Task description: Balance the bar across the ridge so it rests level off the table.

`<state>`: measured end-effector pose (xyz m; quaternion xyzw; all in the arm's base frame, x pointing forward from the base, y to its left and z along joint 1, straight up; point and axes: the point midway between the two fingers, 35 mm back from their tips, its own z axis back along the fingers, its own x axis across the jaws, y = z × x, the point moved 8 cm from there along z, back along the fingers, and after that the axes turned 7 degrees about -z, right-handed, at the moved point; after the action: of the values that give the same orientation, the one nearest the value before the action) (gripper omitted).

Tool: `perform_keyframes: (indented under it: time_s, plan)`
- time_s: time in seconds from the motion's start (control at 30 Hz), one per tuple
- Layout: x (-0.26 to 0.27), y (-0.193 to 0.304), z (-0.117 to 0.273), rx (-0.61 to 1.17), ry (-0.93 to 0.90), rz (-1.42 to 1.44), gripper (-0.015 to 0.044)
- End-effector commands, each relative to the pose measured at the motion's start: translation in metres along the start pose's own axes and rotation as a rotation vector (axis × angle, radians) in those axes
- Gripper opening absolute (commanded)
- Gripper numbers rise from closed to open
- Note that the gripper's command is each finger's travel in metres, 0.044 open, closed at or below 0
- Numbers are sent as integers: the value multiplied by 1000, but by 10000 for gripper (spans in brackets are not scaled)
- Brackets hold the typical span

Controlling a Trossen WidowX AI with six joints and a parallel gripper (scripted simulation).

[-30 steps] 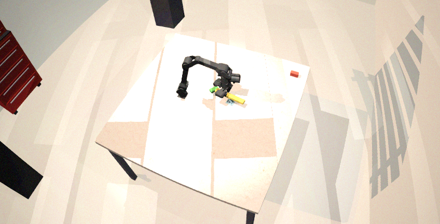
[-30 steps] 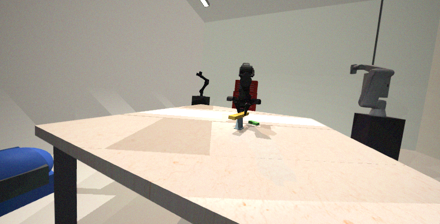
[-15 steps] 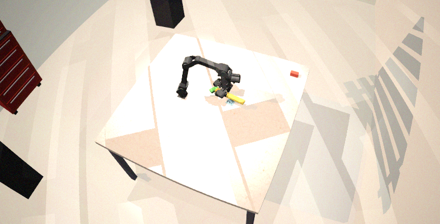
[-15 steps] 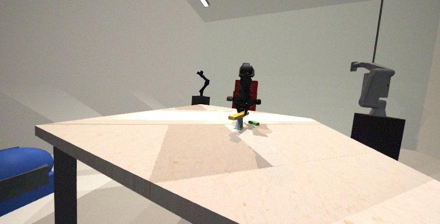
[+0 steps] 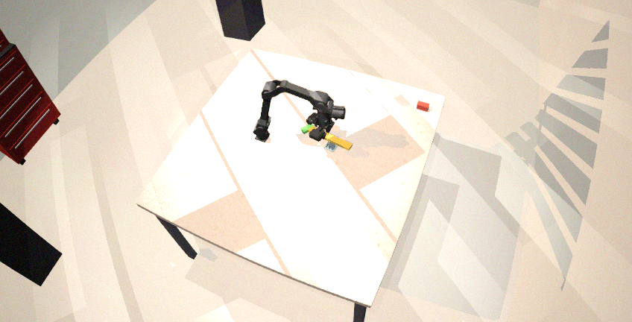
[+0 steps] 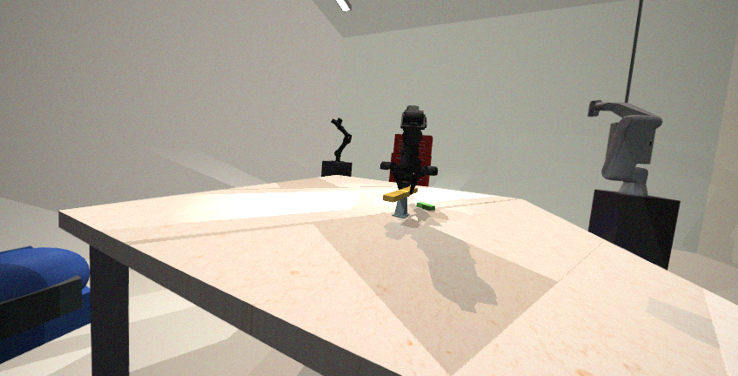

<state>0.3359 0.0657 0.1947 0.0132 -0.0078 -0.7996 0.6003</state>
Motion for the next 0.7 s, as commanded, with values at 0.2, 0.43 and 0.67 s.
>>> perform_keyframes:
  time_s: [0.2,0.43,0.67]
  plan:
    - [0,0,0,0,0,0,185]
    - [0,0,0,0,0,0,185]
    - [0,0,0,0,0,0,342]
